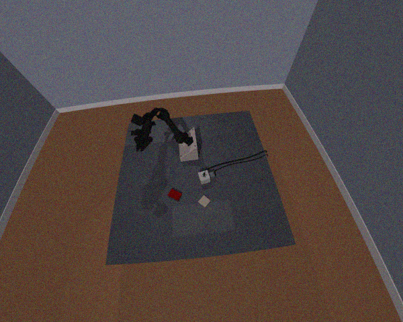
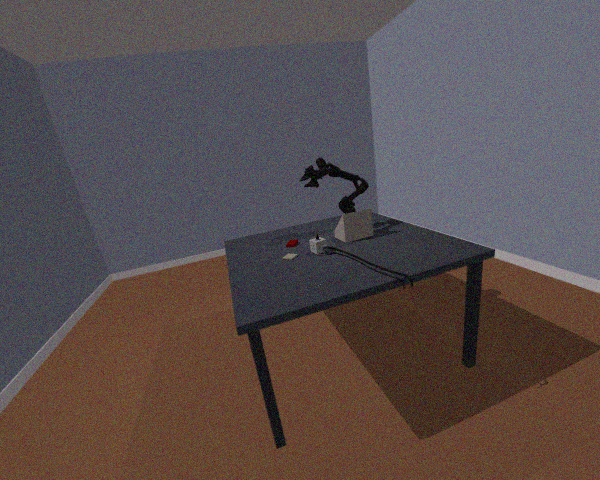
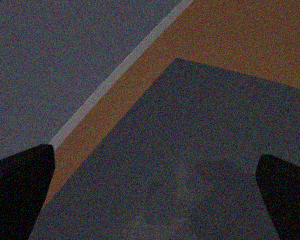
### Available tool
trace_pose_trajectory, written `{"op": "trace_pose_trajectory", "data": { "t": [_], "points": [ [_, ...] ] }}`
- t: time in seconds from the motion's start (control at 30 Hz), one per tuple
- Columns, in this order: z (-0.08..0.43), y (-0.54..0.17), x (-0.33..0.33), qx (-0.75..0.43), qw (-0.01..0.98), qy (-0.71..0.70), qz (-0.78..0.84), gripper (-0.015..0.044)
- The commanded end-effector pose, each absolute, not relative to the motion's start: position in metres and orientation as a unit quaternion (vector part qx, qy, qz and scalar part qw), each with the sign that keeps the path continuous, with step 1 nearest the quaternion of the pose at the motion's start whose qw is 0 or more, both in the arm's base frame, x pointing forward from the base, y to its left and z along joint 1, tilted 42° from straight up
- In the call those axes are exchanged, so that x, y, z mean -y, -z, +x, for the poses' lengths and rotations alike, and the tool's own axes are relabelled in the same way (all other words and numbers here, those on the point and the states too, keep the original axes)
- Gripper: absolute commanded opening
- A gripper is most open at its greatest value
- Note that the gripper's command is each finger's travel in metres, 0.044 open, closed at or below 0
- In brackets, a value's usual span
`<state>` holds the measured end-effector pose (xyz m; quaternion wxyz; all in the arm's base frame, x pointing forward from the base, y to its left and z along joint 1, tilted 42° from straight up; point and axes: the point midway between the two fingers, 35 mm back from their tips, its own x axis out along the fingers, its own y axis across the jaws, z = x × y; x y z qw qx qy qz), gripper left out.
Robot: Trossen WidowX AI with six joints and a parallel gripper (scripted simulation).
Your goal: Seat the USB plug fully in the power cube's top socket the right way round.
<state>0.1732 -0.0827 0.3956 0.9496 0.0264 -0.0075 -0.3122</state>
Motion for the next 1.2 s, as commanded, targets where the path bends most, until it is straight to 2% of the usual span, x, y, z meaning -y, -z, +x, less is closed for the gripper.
{"op": "trace_pose_trajectory", "data": {
  "t": [0.0,0.03,0.33,0.6,0.87,1.17],
  "points": [
    [0.176,-0.394,0.082,0.005,0.95,0.311,0.029,0.0426],
    [0.182,-0.391,0.08,-0.004,0.951,0.308,0.036,0.044],
    [0.285,-0.307,0.038,-0.159,0.928,0.296,0.158,0.044],
    [0.336,-0.2,-0.008,-0.28,0.867,0.341,0.231,0.044],
    [0.338,-0.09,-0.039,-0.356,0.771,0.457,0.265,0.044],
    [0.302,0.017,-0.052,-0.354,0.662,0.615,0.241,0.044]
  ]
}}
